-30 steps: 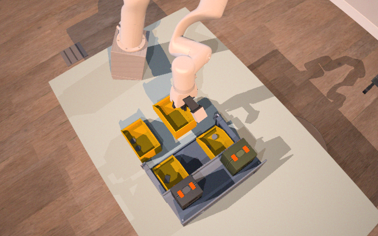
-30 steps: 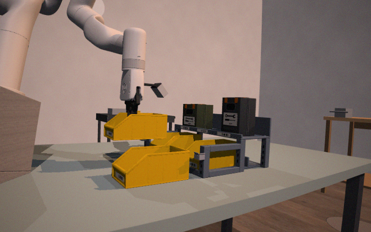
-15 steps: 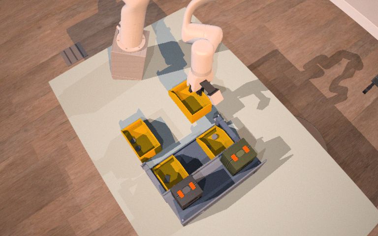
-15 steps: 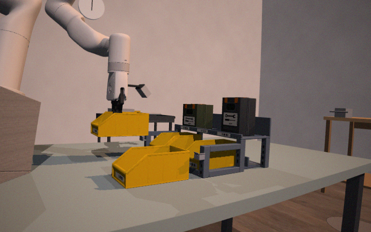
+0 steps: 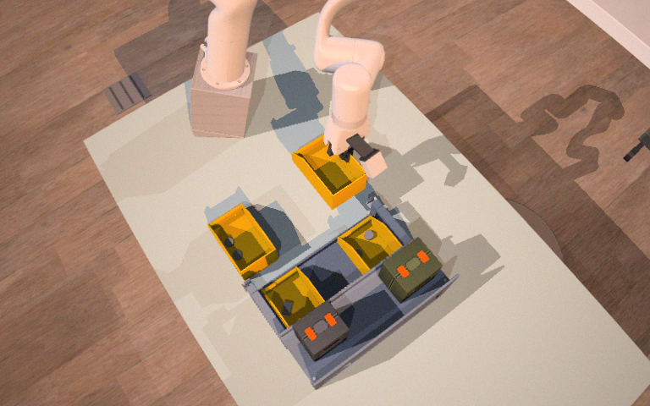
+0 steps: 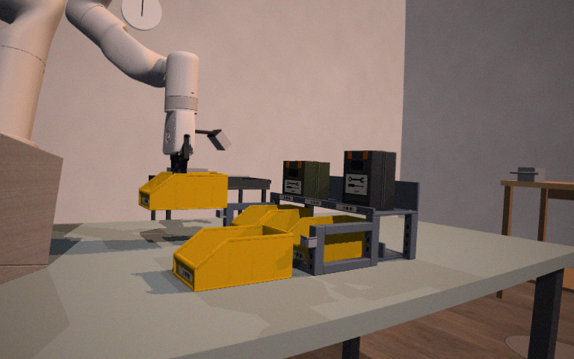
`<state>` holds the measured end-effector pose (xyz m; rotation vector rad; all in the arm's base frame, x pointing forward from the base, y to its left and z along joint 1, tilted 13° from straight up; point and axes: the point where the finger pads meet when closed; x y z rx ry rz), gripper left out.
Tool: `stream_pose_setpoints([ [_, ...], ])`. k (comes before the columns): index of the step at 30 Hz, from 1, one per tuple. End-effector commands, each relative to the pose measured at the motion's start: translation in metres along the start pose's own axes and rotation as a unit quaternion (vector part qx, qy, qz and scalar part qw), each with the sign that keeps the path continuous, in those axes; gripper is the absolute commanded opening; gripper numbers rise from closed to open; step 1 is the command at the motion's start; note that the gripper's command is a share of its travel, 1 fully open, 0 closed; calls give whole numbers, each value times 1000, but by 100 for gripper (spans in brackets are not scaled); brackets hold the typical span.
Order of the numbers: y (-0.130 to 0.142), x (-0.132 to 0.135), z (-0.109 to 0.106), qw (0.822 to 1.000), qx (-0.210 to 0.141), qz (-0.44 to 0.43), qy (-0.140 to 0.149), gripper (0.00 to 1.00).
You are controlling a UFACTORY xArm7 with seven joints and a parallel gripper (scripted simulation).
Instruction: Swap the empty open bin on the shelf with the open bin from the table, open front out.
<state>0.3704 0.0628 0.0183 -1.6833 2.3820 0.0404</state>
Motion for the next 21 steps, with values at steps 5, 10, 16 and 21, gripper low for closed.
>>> stream_pose_setpoints([
  [5, -1, 0, 2, 1000, 1, 0, -1, 0],
  [10, -1, -1, 8, 1000, 1, 0, -1, 0],
  [16, -1, -1, 16, 1000, 1, 0, -1, 0],
  [21, -1, -1, 30, 1000, 1, 0, -1, 0],
])
Point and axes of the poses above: the point where the finger pads meet when closed, its own z axis out along the fingers, its own x axis across the jaws, y = z × x, and after that the axes turned 10 degrees about z, right-handed
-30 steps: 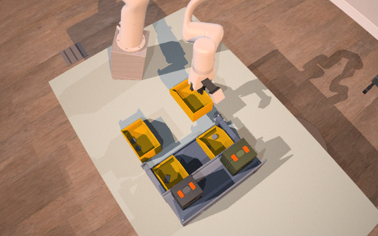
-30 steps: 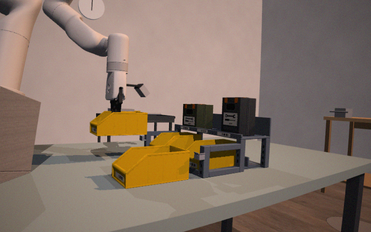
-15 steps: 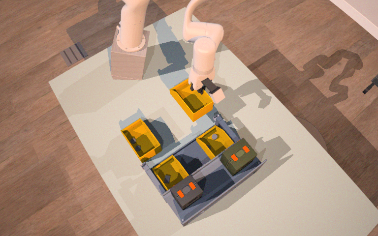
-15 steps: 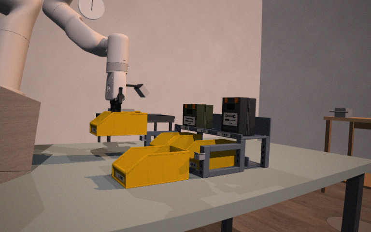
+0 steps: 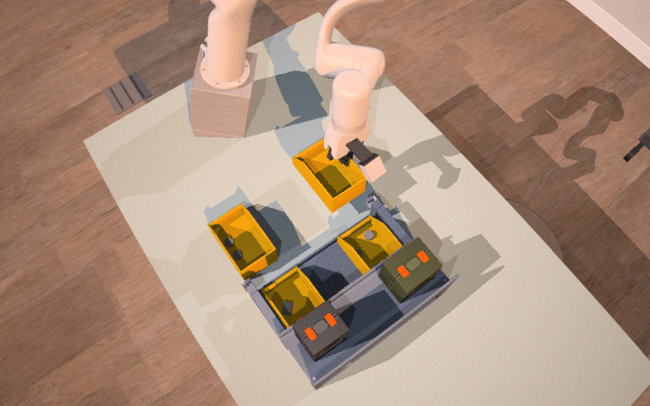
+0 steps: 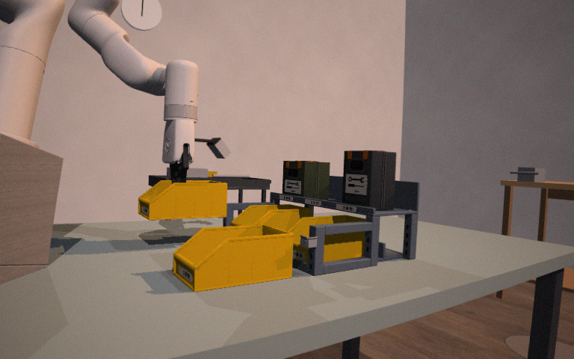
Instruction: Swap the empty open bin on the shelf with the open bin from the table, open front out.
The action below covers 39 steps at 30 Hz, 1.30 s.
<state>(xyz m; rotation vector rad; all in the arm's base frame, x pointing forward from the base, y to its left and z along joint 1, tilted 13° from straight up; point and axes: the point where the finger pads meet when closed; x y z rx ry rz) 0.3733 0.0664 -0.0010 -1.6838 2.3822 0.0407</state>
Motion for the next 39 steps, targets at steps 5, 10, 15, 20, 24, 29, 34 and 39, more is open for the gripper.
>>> stream_pose_setpoints([
  [5, -1, 0, 25, 1000, 1, 0, -1, 0],
  [10, -1, -1, 34, 1000, 1, 0, -1, 0],
  [15, -1, -1, 47, 1000, 1, 0, -1, 0],
  [20, -1, -1, 55, 1000, 1, 0, -1, 0],
  [24, -1, -1, 57, 1000, 1, 0, -1, 0],
  [29, -1, -1, 58, 1000, 1, 0, -1, 0],
  [34, -1, -1, 58, 1000, 1, 0, -1, 0],
  [39, -1, -1, 58, 1000, 1, 0, -1, 0],
])
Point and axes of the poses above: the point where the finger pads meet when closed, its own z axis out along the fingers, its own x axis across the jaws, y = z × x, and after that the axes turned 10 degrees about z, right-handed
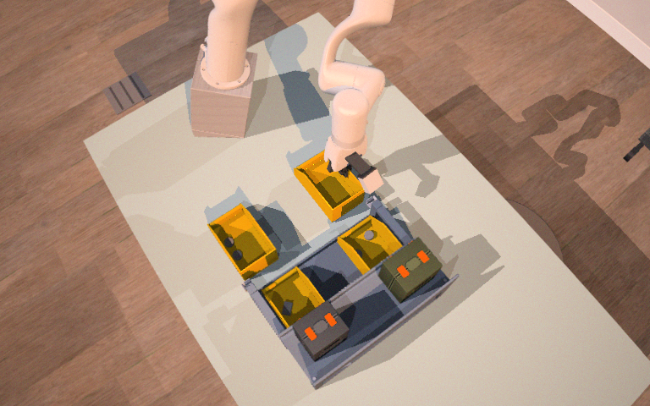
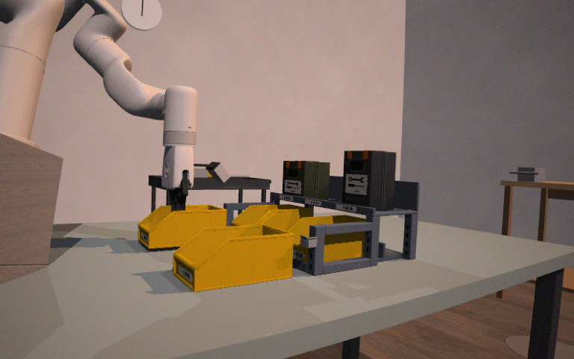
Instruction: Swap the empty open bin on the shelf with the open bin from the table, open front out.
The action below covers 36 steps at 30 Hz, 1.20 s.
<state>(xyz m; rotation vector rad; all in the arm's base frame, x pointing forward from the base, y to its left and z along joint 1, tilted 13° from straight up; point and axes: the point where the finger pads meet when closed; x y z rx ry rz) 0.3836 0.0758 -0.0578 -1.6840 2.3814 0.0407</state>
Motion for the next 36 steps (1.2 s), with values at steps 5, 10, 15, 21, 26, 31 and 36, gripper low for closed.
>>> stream_pose_setpoints([
  [5, -1, 0, 0, 1000, 1, 0, 0, 0],
  [10, -1, 0, 2, 1000, 1, 0, 0, 0],
  [15, -1, 0, 6, 1000, 1, 0, 0, 0],
  [21, -1, 0, 6, 1000, 1, 0, 0, 0],
  [26, -1, 0, 6, 1000, 1, 0, 0, 0],
  [31, -1, 0, 6, 1000, 1, 0, 0, 0],
  [36, -1, 0, 6, 1000, 1, 0, 0, 26],
])
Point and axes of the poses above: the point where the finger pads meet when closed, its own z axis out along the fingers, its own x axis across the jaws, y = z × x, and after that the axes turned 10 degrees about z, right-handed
